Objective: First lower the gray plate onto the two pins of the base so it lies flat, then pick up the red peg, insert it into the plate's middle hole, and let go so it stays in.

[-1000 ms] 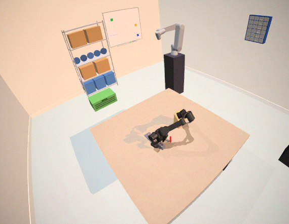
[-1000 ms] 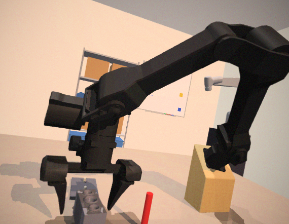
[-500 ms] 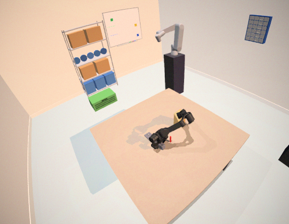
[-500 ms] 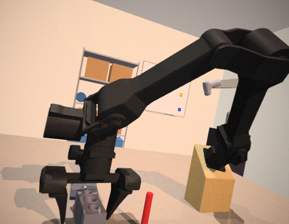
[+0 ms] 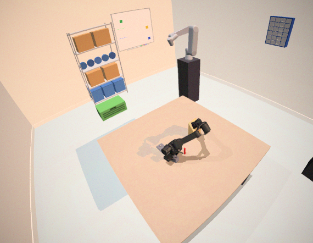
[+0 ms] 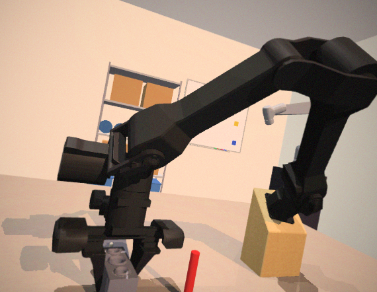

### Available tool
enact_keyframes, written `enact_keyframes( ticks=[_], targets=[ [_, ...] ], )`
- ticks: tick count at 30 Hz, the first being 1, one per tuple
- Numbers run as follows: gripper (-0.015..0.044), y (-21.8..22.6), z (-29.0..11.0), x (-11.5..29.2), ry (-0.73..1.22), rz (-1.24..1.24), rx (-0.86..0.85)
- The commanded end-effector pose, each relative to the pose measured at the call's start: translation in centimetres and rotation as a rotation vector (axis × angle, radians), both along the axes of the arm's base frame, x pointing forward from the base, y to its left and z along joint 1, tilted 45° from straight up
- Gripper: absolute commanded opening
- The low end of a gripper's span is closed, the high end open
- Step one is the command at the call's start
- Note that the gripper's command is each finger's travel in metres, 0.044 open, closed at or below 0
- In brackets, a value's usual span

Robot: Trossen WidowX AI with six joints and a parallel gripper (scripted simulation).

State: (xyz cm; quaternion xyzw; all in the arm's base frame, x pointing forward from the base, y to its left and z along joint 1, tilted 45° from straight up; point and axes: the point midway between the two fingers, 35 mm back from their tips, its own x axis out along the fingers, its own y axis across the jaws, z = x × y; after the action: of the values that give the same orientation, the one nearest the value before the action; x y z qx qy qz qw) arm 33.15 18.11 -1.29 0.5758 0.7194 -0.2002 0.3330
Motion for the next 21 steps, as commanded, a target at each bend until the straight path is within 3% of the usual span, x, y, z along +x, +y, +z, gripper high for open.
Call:
enact_keyframes(
  ticks=[1, 4, 21],
  targets=[
    [0.0072, 0.0, -0.1, -0.1, 0.007, -0.002, 0.002],
    [0.0, -0.5, 0.4, 0.1, 0.006, -0.002, 0.0],
    [0.0, -4.1, 4.0, 1.4, 0.004, -0.003, -0.008]
  ],
)
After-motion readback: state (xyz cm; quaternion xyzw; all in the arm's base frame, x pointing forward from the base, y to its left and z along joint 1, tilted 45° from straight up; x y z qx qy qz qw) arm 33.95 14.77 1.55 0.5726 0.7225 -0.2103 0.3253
